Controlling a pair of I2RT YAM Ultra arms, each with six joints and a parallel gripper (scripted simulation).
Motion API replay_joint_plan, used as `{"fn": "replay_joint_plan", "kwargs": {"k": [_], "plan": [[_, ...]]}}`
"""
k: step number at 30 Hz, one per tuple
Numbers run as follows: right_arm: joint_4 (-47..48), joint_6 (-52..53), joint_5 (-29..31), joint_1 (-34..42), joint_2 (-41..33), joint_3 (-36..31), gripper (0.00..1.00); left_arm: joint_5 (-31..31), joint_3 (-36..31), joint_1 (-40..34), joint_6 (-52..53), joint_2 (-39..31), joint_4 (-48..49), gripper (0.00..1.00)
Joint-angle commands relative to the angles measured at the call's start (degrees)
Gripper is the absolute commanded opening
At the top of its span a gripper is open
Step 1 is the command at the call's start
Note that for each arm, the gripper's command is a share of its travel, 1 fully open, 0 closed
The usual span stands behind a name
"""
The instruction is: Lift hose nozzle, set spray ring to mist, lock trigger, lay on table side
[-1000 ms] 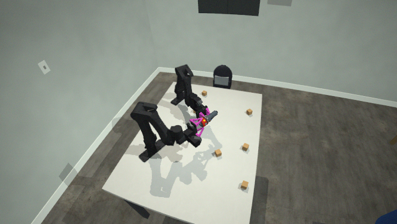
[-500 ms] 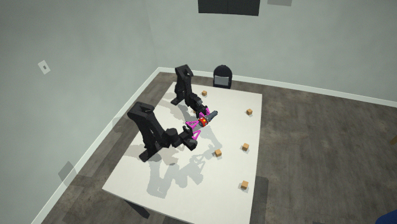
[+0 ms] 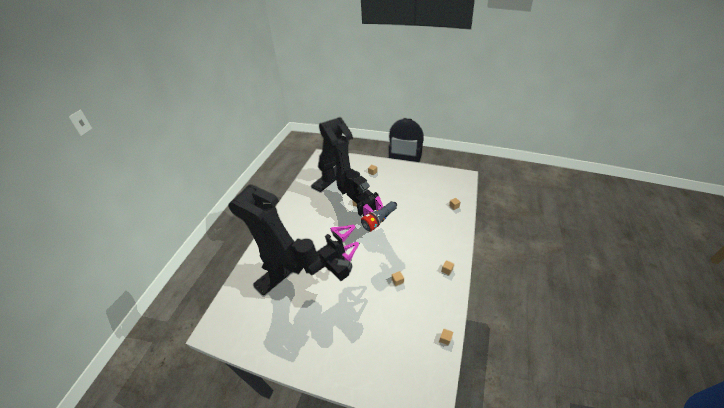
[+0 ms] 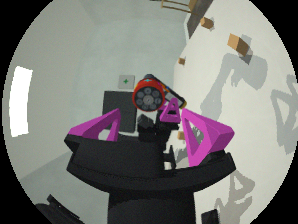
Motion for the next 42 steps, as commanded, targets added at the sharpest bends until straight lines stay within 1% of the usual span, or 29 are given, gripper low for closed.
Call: {"fn": "replay_joint_plan", "kwargs": {"k": [1,6,8,11,12,14,17,38,39,42], "plan": [[3.39,0.38,-2.55,-1.65,-1.17,0.33,0.88,0.01,2.44,-0.3,-0.59,-2.02,6.32,0.35],[3.88,0.93,-2.75,-1.89,0.37,0.63,0.88,0.01,2.44,-0.3,-0.59,-2.02,6.32,0.35],[4.04,1.08,-2.79,-0.52,0.96,0.2,0.88,0.01,2.44,-0.3,-0.59,-2.02,6.32,0.35],[4.08,1.1,-2.79,-0.5,0.97,0.2,0.88,0.01,2.44,-0.3,-0.59,-2.02,6.32,0.35],[4.35,1.2,-2.77,-0.93,-0.02,0.2,0.88,0.01,2.44,-0.3,-0.59,-2.02,6.32,0.35],[4.03,0.62,-2.61,-0.29,0.95,-0.81,0.88,0.01,2.44,-0.3,-0.59,-2.02,6.32,0.35],[4.4,0.53,-2.29,-0.63,0.69,0.68,0.88,0.01,2.44,-0.3,-0.59,-2.02,6.32,0.35],[4.45,0.34,-2.07,-0.51,1.19,-0.77,0.88,0.0,2.44,-0.29,-0.59,-2.02,6.32,0.35],[4.43,0.32,-2.06,-0.81,1.19,-0.84,0.38,0.0,2.44,-0.29,-0.59,-2.02,6.32,0.35],[4.54,0.32,-2.04,-0.84,1.29,0.23,0.38,0.0,2.44,-0.29,-0.59,-2.01,6.32,0.35]]}}
